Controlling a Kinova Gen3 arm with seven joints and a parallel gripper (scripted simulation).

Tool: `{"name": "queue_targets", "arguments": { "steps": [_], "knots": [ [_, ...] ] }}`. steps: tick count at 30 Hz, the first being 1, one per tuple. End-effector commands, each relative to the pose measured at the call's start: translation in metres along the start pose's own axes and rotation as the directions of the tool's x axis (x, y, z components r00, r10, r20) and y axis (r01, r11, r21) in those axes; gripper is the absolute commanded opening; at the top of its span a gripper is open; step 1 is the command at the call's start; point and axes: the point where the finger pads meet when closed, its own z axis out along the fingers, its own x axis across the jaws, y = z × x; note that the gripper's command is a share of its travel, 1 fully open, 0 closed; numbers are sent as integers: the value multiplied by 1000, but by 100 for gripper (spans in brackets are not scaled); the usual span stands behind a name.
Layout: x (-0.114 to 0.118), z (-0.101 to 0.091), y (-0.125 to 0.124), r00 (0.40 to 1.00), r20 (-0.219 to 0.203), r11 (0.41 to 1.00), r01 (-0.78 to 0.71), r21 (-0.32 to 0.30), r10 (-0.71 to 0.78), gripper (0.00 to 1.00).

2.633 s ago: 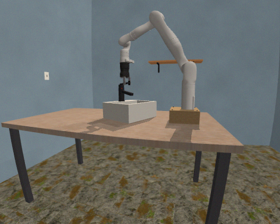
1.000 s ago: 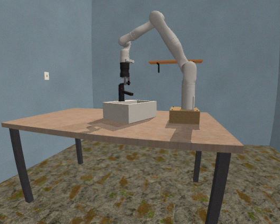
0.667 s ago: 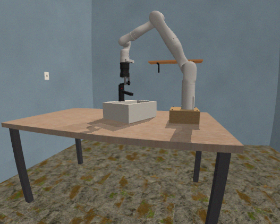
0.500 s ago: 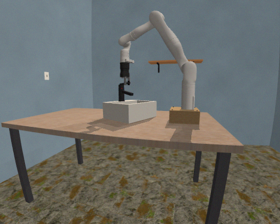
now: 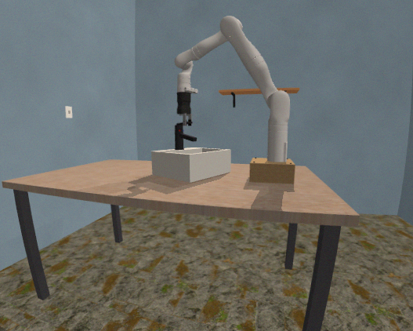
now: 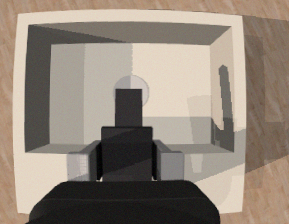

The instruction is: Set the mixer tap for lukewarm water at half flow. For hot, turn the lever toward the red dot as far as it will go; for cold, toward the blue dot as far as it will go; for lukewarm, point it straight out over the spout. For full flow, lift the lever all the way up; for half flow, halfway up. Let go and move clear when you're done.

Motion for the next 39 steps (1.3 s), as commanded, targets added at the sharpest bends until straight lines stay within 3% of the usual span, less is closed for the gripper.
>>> {"name": "queue_targets", "arguments": {
  "steps": [1,39],
  "knots": [
    [2,1,2,1000,-7,1000,4,-6,-4,0],
    [2,-8,5,1000,-7,1000,4,-6,-4,0]
  ]
}}
